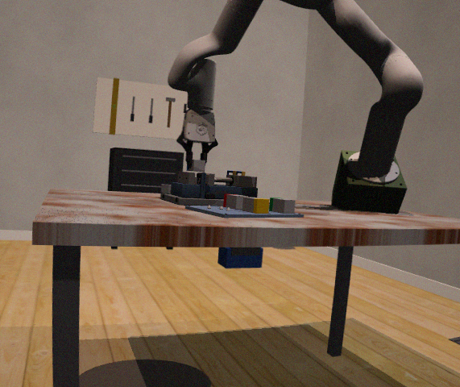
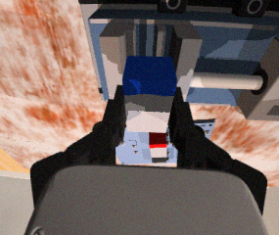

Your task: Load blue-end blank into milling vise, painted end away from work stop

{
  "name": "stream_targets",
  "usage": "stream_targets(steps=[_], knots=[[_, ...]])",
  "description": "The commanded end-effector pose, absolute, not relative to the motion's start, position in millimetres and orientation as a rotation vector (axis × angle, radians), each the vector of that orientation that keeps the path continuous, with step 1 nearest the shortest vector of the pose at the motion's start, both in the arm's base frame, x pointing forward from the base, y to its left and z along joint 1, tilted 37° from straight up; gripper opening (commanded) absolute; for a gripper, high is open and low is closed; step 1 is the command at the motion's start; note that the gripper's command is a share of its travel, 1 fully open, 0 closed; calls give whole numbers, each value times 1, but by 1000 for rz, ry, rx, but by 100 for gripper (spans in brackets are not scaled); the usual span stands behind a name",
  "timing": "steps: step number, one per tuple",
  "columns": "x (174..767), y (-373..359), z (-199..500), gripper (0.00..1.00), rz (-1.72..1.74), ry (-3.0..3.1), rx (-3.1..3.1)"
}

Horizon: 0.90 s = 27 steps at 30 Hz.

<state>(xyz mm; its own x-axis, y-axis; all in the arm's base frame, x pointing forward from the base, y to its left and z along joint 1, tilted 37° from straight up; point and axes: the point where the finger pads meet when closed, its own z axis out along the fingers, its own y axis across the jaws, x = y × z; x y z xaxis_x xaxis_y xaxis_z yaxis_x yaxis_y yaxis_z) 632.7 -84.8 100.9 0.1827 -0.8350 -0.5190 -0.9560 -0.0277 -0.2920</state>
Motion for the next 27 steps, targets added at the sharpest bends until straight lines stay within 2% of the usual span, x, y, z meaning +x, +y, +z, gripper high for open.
stream_targets(steps=[1,27], knots=[[633,-86,102,0,269,1678,-1886],[634,-84,99,0,269,1678,-1886]])
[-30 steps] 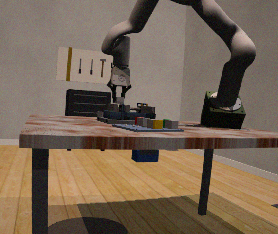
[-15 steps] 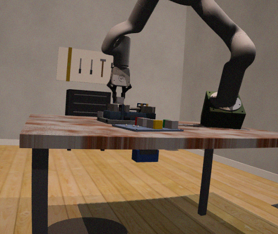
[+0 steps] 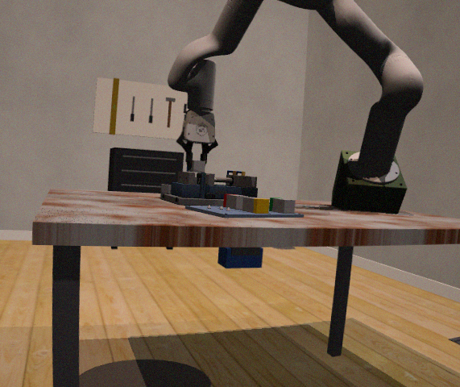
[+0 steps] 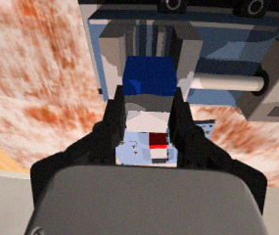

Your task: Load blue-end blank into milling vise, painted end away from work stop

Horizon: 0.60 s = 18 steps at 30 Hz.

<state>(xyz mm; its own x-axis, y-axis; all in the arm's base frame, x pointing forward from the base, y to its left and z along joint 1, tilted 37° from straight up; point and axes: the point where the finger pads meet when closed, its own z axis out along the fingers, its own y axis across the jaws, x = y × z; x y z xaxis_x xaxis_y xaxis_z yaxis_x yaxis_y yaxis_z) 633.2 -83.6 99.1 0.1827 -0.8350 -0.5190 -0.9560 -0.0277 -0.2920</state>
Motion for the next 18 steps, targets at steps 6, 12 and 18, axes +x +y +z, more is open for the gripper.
stream_targets(steps=[6,12,18], knots=[[634,-84,99,0,269,1678,-1886],[634,-84,99,0,269,1678,-1886],[634,-83,98,0,269,1678,-1886]])
